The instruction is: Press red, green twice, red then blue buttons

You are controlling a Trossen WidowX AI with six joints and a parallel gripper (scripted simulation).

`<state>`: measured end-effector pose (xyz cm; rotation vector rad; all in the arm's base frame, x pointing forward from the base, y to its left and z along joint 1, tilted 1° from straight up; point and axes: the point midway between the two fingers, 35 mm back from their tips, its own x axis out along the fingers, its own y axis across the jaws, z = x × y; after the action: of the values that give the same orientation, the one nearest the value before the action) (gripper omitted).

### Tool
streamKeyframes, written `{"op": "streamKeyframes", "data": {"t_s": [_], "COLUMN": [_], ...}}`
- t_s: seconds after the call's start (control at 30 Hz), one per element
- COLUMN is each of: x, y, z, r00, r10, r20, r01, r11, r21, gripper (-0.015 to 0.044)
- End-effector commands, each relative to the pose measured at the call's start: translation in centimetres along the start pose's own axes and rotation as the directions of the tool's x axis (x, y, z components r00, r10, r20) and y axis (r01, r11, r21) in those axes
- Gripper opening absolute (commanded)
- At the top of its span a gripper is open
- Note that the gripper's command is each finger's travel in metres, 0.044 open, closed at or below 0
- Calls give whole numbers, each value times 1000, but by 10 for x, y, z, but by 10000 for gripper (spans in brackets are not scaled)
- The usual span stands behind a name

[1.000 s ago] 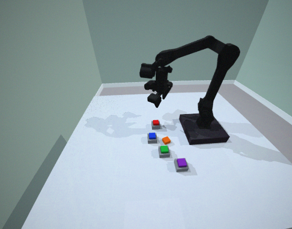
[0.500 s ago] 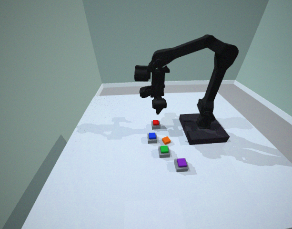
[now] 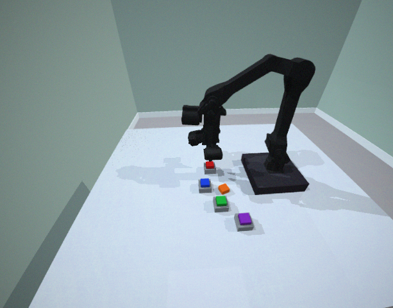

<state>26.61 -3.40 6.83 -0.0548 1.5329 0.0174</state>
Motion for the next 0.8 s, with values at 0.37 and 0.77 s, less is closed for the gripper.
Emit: {"op": "streamKeyframes", "data": {"t_s": [0.37,0.77], "x": [7,26], "y": [1,1], "z": [-1,-1], "r00": [1000,1000], "r10": [7,7], "r20": [-2,-2], "r01": [-7,-7], "r11": [1000,1000], "r21": [-6,-6], "gripper": [20,20]}}
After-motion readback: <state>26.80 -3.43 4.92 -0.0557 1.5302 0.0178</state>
